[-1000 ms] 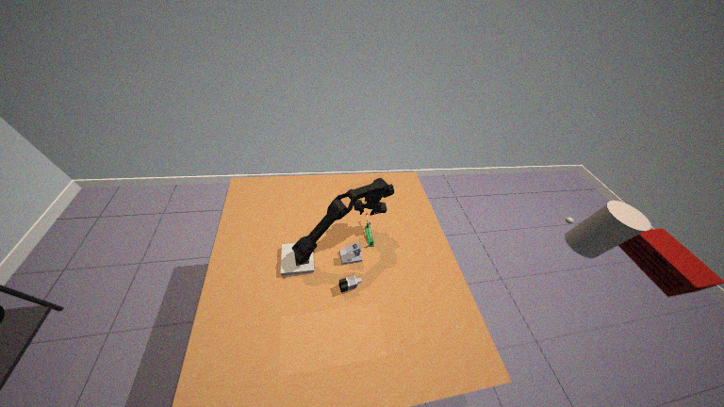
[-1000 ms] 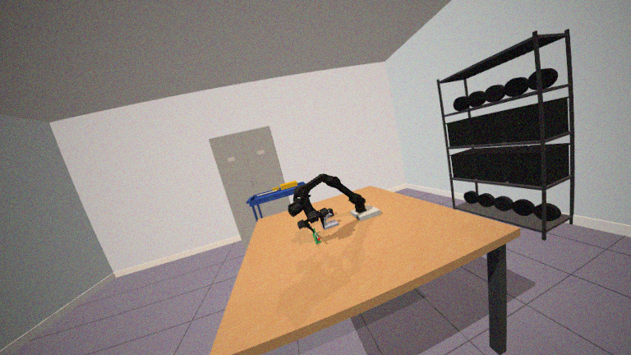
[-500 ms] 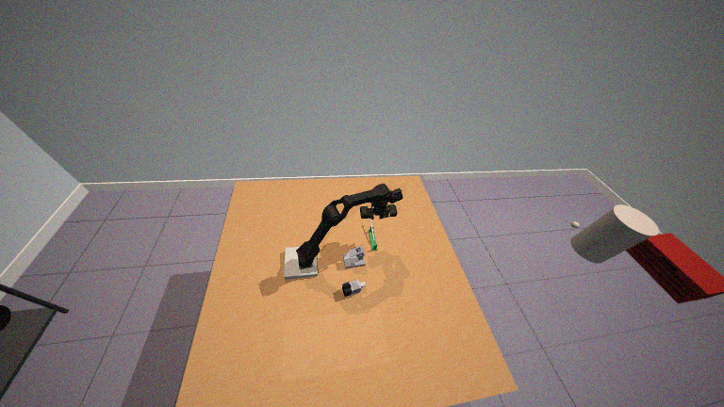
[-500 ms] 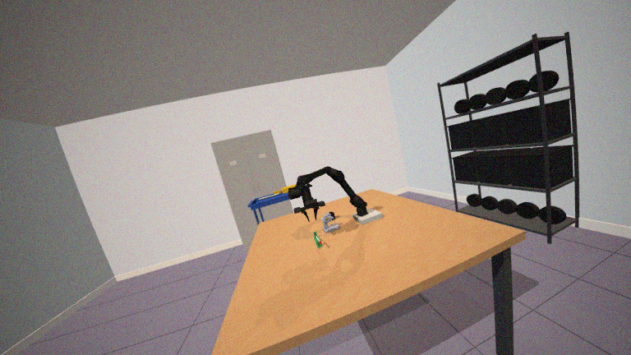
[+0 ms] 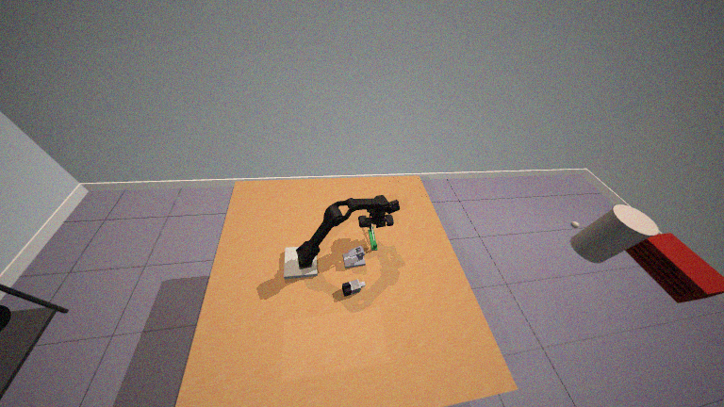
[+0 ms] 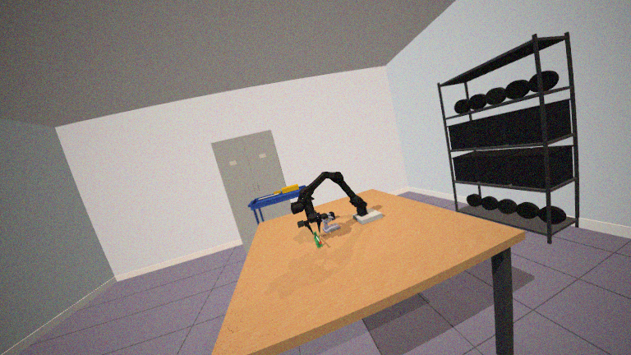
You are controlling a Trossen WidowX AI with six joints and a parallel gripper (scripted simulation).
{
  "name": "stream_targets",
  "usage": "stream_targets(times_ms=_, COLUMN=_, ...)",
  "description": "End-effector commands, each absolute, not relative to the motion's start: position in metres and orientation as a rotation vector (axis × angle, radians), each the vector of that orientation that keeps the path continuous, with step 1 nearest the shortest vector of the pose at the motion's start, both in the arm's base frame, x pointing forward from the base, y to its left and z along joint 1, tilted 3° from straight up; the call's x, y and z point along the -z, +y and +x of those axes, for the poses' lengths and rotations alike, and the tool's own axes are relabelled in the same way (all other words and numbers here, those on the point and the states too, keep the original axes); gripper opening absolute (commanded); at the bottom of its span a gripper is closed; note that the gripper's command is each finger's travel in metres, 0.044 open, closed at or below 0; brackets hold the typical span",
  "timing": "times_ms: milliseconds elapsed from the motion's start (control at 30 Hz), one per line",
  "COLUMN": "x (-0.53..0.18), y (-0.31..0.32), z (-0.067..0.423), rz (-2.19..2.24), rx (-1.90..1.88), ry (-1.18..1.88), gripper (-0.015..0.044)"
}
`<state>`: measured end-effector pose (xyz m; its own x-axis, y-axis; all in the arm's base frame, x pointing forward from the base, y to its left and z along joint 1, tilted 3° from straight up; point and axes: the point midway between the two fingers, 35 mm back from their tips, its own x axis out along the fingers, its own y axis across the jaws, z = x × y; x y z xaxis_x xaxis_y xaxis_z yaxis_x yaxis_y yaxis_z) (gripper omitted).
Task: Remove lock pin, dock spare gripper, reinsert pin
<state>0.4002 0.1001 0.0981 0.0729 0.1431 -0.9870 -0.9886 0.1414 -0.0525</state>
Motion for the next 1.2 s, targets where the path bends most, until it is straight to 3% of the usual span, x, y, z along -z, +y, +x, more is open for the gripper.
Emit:
stream_targets(times_ms=0, x=-0.096, y=0.101, z=0.401, rz=-1.033, rx=-1.13, ry=1.097, gripper=0.018)
stream_targets(times_ms=1167, x=-0.04, y=0.099, z=0.403, rz=-1.033, rx=-1.13, ry=1.097, gripper=0.018)
